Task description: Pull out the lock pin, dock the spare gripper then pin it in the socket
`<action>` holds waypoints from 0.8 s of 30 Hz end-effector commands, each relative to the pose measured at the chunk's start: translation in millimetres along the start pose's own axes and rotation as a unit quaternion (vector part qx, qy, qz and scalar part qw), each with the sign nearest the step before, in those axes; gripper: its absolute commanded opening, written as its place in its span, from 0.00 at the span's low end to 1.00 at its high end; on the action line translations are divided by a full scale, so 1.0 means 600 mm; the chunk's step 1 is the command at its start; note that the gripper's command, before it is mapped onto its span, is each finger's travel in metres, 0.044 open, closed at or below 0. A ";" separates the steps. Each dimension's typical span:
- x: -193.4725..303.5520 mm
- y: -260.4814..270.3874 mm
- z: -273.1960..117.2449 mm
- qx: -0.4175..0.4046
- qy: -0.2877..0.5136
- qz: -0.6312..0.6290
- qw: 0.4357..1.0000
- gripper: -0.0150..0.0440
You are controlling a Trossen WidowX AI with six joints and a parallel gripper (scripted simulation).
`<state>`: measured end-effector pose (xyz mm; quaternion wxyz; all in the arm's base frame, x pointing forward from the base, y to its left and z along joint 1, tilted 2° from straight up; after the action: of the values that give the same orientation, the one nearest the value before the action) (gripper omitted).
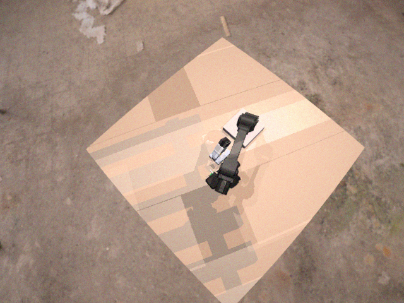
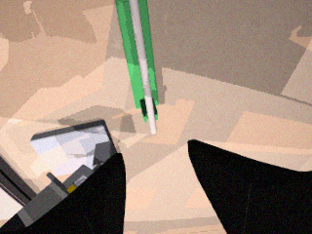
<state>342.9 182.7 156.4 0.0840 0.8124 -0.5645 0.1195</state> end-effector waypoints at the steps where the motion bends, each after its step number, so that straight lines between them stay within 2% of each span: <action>1: -0.005 -0.006 0.004 -0.003 -0.009 -0.009 1.000 0.56; 15: -0.043 -0.017 0.115 -0.003 -0.009 -0.009 1.000 0.56; 24: -0.048 -0.020 0.134 -0.002 -0.009 -0.009 1.000 0.56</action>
<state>352.7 190.6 79.8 0.0799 0.8181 -0.5581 0.1137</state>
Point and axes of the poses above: the point midway between the two fingers, 35 mm back from their tips, its own z axis out along the fingers, its own y axis across the jaws, x = y × z, the point moved 1 cm from there along -z, back along the fingers, and after that the axes turned 13 degrees about -z, right-handed, at the moved point
